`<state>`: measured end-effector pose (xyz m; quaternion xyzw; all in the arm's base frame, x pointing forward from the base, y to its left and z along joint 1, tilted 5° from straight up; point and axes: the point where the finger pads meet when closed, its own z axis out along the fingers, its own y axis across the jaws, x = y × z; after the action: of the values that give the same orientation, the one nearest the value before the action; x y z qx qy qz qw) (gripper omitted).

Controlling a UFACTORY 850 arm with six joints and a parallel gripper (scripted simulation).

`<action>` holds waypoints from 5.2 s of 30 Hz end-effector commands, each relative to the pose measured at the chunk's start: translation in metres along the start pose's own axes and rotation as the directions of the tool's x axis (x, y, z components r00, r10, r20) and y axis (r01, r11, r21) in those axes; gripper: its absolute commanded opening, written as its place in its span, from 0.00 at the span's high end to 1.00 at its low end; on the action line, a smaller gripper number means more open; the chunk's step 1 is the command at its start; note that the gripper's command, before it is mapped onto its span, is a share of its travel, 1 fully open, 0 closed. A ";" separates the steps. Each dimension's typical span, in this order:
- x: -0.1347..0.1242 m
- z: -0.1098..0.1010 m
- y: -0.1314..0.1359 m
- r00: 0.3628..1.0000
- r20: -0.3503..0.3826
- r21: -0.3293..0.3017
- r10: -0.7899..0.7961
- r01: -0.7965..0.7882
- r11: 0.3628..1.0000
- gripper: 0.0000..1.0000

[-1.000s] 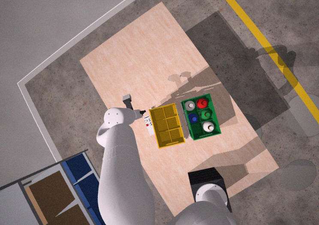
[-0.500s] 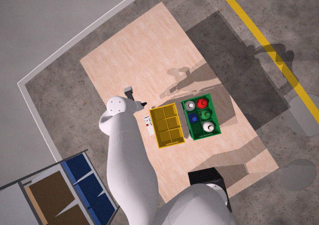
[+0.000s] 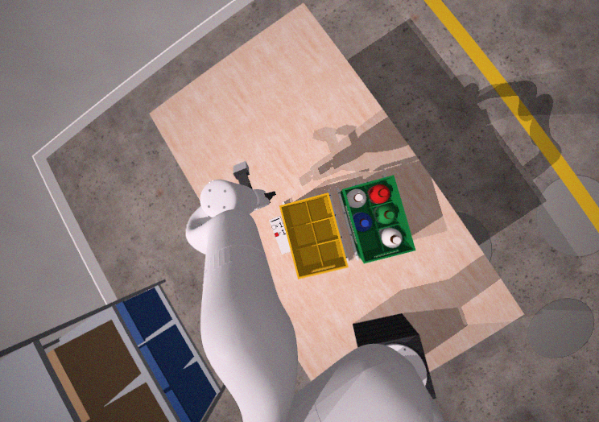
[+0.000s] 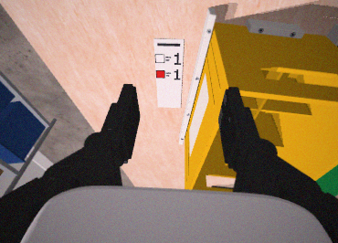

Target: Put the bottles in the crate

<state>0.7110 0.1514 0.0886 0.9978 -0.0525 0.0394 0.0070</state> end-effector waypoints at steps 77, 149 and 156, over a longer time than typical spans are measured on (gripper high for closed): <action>-0.048 -0.039 0.174 0.995 -0.002 0.000 0.102 -0.102 0.995 0.35; -0.110 -0.086 0.390 0.995 -0.002 0.000 0.102 -0.102 0.995 0.35; -0.110 -0.086 0.390 0.995 -0.002 0.000 0.102 -0.102 0.995 0.35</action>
<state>0.5538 -0.2227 0.1683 0.9938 -0.1034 0.0397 0.0049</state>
